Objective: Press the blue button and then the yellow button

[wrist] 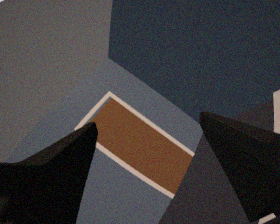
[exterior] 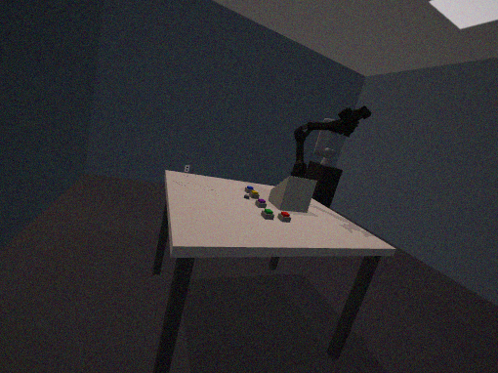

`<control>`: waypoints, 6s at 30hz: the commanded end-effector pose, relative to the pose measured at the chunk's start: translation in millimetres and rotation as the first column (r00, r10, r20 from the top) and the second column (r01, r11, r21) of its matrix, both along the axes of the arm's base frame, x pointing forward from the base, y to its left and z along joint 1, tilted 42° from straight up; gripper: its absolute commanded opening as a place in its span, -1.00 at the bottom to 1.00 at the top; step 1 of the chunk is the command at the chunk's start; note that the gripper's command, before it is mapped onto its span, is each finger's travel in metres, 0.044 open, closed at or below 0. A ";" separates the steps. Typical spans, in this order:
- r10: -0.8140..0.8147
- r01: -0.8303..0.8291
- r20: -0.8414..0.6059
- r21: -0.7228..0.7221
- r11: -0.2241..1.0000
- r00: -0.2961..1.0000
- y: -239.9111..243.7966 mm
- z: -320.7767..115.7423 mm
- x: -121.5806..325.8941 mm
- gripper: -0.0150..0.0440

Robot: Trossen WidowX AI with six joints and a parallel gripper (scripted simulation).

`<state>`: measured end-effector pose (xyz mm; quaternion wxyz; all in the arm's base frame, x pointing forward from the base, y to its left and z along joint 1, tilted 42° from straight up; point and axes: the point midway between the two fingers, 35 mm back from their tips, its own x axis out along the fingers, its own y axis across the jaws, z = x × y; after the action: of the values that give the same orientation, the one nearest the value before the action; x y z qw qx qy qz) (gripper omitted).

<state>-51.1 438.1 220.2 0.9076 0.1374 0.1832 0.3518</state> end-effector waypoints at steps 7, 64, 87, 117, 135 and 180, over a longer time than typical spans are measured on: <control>-0.242 0.275 0.142 -0.306 0.911 0.960 -35.1 -16.3 166.2 0.86; -0.903 -0.103 -0.099 -0.993 0.061 0.417 -610.7 -119.1 282.2 0.06; -0.903 -0.103 -0.099 -0.993 0.061 0.417 -615.6 -124.6 282.6 -0.42; -0.904 -0.103 -0.097 -0.993 0.060 0.417 -632.7 -142.8 282.1 -0.42; -0.903 -0.103 -0.099 -0.993 0.062 0.417 -608.9 -117.4 282.6 -0.42; -0.903 -0.104 -0.104 -0.992 0.066 0.417 -549.3 -188.2 289.5 -0.42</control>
<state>240.5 -106.5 37.0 0.6661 -0.2451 0.6538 -0.2621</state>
